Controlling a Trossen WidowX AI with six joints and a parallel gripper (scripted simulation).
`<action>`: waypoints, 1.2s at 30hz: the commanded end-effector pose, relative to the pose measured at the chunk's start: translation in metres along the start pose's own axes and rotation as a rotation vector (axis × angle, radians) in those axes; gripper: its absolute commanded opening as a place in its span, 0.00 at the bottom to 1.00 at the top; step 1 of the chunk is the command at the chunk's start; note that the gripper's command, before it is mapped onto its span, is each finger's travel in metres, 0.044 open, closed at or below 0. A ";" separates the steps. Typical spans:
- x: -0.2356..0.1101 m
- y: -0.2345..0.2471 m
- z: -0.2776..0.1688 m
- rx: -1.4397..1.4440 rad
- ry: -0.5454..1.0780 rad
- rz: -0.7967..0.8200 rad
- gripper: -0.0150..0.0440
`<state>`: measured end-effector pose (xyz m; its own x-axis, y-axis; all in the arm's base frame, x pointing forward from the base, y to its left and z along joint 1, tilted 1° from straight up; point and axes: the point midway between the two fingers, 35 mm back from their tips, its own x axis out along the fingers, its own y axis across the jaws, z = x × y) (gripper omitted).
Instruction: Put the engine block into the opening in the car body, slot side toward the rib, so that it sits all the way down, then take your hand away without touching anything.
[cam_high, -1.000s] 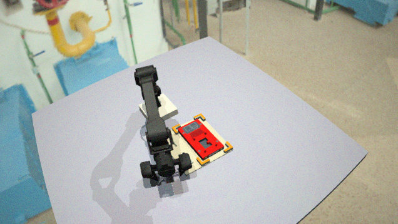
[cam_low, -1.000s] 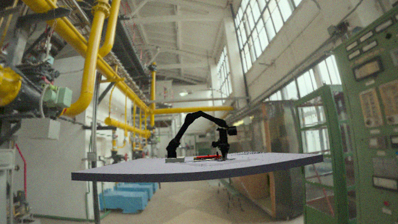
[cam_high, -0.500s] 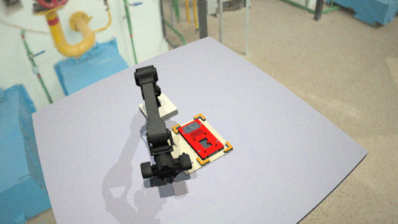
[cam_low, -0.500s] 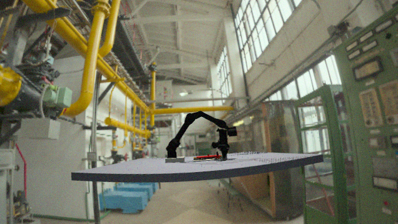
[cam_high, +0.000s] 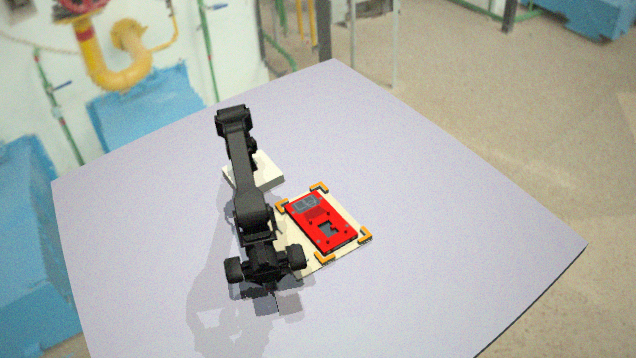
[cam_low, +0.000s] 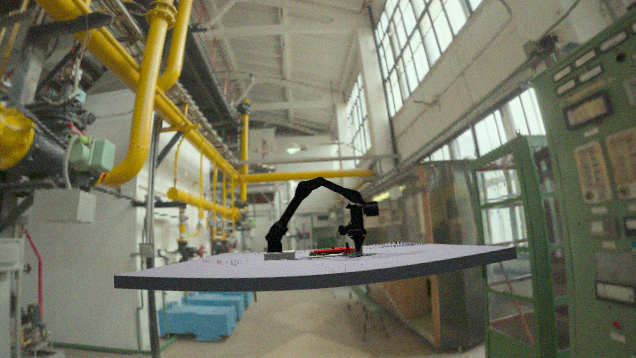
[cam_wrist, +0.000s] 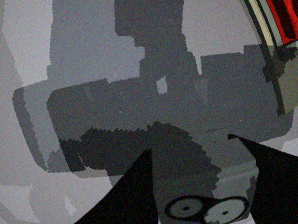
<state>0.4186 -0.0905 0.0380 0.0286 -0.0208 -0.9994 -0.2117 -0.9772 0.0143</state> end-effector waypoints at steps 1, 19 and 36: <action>-0.015 -0.001 -0.004 -0.005 0.011 -0.001 0.25; -0.073 -0.003 -0.005 -0.008 0.011 -0.006 0.25; -0.125 -0.005 0.005 -0.011 0.010 -0.010 0.25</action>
<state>0.4128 -0.0831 0.1528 0.0341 -0.0167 -0.9993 -0.1993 -0.9799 0.0096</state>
